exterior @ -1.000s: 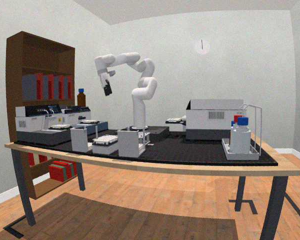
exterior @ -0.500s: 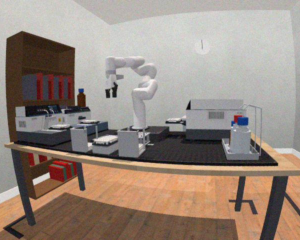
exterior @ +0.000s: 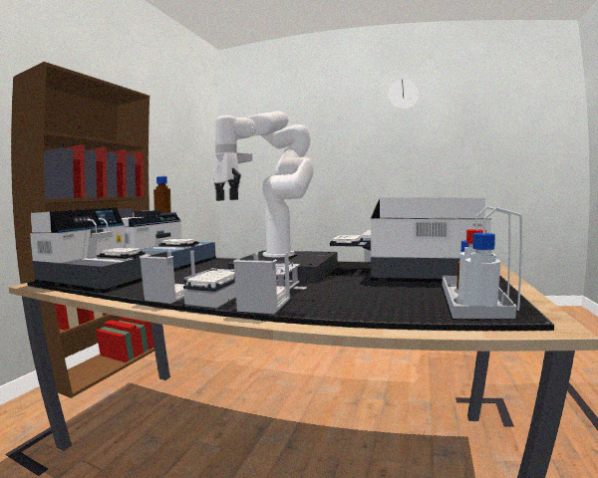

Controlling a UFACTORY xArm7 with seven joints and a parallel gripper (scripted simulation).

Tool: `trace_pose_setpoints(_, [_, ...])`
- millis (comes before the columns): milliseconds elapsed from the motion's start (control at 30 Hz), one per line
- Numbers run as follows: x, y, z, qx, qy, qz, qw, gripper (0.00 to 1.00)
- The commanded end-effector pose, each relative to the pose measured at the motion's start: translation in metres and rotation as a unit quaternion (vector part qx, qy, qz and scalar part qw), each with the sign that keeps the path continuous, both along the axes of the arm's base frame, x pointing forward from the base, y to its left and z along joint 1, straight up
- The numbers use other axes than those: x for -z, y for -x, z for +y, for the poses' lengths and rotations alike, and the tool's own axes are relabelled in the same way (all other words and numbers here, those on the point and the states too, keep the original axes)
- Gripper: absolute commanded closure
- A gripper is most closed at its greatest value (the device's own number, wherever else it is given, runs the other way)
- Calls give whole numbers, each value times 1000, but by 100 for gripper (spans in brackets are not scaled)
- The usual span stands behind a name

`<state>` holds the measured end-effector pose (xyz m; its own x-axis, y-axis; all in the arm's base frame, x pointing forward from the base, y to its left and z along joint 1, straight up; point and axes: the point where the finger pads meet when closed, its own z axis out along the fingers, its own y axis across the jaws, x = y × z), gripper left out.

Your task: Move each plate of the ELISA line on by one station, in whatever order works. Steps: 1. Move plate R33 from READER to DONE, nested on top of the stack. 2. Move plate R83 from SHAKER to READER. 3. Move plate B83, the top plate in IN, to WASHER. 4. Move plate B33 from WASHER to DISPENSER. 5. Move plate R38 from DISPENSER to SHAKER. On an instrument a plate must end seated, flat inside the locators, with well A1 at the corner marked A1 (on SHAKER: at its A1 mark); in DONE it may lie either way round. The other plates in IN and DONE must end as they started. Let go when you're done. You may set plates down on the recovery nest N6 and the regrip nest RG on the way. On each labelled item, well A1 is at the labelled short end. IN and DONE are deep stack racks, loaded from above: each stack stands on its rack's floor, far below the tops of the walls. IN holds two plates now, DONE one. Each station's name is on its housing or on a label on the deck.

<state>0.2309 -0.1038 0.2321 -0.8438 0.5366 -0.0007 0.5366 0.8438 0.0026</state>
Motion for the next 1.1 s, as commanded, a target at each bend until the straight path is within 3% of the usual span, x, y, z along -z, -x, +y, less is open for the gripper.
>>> trace_pose_setpoints(0, [3, -6, 5, 0, 1, -2, 1000, 0])
trace_pose_setpoints(1067, [50, -58, 77, 0, 0, -2, 1000, 0])
